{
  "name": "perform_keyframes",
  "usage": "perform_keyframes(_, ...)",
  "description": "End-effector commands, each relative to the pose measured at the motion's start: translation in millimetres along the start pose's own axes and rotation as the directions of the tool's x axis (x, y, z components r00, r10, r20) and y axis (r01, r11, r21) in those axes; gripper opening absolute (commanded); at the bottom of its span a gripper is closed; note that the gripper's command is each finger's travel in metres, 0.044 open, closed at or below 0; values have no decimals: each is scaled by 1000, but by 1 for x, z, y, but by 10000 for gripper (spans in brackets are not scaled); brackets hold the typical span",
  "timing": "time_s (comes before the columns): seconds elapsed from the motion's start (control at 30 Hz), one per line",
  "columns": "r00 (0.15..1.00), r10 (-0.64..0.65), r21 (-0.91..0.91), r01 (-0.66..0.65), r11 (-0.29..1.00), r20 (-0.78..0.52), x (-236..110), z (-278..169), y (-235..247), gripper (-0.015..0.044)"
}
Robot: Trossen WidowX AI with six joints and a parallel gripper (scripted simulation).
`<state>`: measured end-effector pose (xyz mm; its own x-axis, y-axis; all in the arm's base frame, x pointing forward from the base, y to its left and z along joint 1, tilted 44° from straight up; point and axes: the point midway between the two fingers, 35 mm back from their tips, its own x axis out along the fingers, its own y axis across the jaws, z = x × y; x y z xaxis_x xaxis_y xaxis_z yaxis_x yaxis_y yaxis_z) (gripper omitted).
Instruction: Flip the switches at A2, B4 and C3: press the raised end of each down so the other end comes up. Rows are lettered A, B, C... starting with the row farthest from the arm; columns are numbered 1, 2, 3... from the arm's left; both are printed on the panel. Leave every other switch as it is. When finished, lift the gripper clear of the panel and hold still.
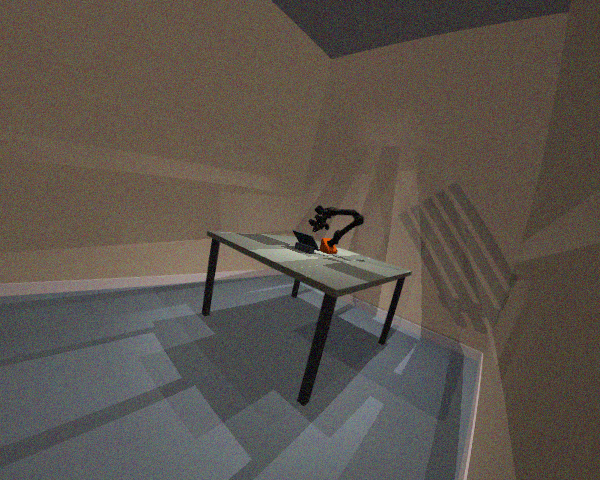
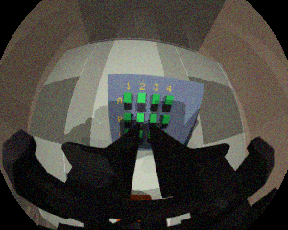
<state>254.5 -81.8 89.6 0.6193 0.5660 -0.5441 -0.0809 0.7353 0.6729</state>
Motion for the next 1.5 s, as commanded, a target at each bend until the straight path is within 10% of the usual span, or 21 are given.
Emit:
perform_keyframes(0.0,1000,5,6,-5,1000,16,6,3,4,0)
perform_keyframes(1.47,999,8,5,-8,1000,45,64,3,5,0)
